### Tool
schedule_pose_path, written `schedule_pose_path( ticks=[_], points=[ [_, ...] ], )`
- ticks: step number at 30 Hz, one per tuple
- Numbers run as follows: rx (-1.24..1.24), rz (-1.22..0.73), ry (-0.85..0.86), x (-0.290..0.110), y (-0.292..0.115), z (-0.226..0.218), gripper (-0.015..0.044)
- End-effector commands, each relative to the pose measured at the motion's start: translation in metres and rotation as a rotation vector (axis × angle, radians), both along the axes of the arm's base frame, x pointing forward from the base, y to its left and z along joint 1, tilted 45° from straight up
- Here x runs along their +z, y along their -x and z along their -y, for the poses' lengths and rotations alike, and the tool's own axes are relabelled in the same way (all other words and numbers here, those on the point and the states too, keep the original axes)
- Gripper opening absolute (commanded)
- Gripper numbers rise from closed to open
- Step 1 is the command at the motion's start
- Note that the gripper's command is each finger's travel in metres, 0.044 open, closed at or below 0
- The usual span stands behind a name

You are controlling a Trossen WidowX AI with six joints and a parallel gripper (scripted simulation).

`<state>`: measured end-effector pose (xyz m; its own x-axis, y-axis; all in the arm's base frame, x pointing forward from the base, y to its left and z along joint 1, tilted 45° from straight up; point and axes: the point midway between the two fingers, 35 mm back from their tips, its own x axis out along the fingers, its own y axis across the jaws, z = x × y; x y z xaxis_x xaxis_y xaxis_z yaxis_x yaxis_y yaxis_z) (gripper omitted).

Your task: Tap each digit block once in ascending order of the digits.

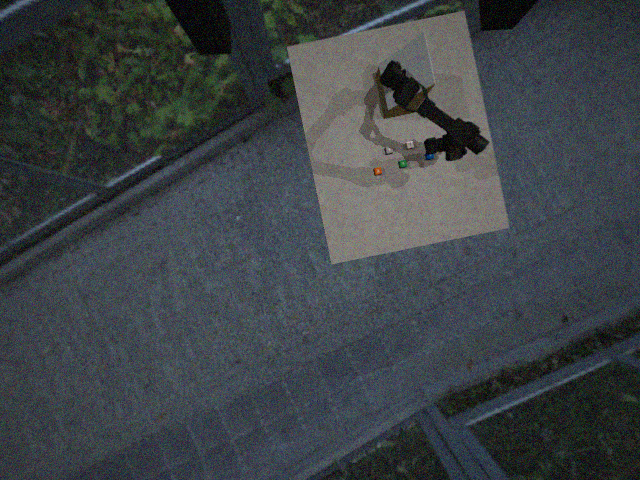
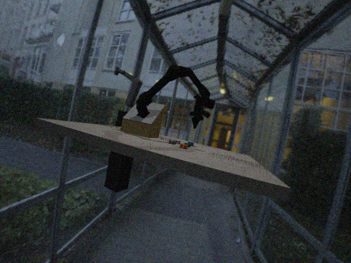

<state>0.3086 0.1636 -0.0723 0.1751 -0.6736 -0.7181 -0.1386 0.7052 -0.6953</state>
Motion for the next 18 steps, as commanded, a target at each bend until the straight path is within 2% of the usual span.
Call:
schedule_pose_path(
  ticks=[1, 5, 12, 18],
  points=[
    [-0.015, -0.005, 0.001, 0.01, 0.004, -0.006, 0.002],
    [-0.014, -0.007, -0.001, 0.027, 0.002, 0.008, 0.002],
    [-0.012, -0.009, 0.0, 0.096, 0.012, 0.079, 0.002],
    [-0.015, -0.009, 0.011, 0.133, 0.038, 0.134, 0.002]
  ],
)
